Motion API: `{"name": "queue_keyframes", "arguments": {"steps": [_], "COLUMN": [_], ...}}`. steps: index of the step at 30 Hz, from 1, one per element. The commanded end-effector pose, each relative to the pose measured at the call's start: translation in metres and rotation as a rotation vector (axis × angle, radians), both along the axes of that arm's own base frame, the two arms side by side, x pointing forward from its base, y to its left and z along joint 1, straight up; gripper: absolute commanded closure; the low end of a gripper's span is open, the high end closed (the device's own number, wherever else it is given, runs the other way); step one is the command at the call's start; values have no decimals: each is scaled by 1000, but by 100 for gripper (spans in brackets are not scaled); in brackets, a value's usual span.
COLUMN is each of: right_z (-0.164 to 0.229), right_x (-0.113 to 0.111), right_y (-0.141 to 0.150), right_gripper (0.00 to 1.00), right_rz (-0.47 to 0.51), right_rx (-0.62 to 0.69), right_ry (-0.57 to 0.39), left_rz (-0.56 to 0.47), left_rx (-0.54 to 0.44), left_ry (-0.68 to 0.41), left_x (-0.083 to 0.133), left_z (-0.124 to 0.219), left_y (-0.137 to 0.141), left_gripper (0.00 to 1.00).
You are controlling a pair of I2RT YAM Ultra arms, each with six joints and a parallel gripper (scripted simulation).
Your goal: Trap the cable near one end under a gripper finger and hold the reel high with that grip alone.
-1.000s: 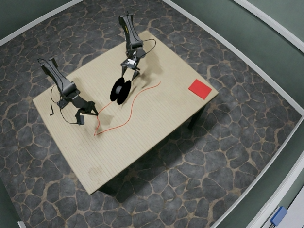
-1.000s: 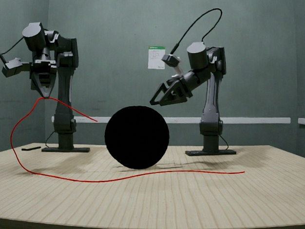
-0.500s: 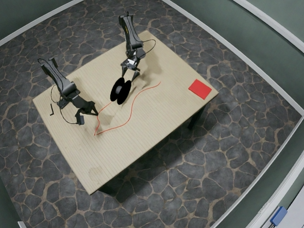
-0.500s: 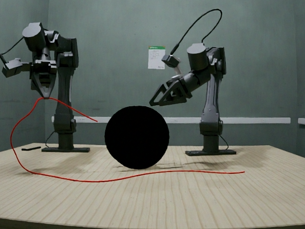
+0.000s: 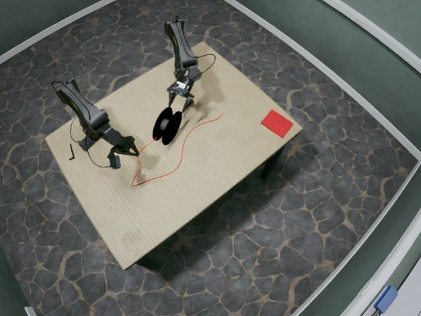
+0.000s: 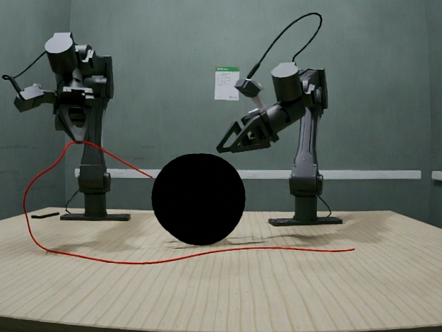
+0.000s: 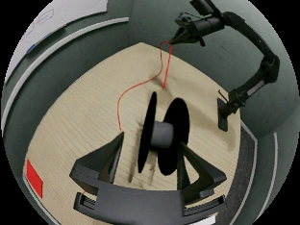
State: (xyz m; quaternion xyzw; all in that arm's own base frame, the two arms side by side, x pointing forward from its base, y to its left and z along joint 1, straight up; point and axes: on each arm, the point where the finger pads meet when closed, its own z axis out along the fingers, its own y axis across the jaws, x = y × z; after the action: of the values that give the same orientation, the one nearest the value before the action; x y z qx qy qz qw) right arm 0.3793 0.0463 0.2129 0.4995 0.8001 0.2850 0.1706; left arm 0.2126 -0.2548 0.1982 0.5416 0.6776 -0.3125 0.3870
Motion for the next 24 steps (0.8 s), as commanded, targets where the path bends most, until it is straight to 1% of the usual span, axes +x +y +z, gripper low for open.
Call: {"name": "queue_keyframes", "arguments": {"steps": [1,3,4,5,6,7,11,13,15,17,18,20,22,24], "right_z": [14,14,13,10,5,8,11,18,20,11,4,4,30,28], "right_x": [1,1,1,-1,-4,-4,-5,-3,-1,-7,-11,-11,-3,-4], "right_y": [1,1,-7,-6,2,7,21,19,12,25,28,28,35,38], "right_gripper": [100,100,100,100,100,100,100,100,100,100,100,100,100,100], "right_rz": [-28,-28,-45,-43,-27,-21,-23,-28,-46,-21,-23,-23,-23,-23], "right_rx": [-4,-4,-4,-4,-4,-4,-2,-1,-2,-2,-3,-3,5,4], "right_ry": [-47,-47,-46,-38,-26,-29,-42,-59,-59,-43,-26,-26,-87,-78], "left_rz": [-7,-7,-7,-7,-7,-6,-5,-4,-3,-6,-8,-8,-10,-11], "left_rx": [-2,-2,-12,-21,-15,-9,-1,-7,-12,-11,-11,-11,-10,-9], "left_ry": [5,5,-13,-29,-19,-9,4,-7,-15,-13,-13,-13,-11,-9], "left_x": [-8,-8,-2,2,2,2,4,4,5,5,5,5,5,5], "left_z": [-2,-2,8,15,13,9,3,7,10,10,10,10,10,9], "left_y": [4,4,1,-1,-1,-1,-1,0,-1,-2,-3,-3,-3,-4], "left_gripper": [25,25,25,25,25,25,25,25,25,25,25,25,25,25]}}
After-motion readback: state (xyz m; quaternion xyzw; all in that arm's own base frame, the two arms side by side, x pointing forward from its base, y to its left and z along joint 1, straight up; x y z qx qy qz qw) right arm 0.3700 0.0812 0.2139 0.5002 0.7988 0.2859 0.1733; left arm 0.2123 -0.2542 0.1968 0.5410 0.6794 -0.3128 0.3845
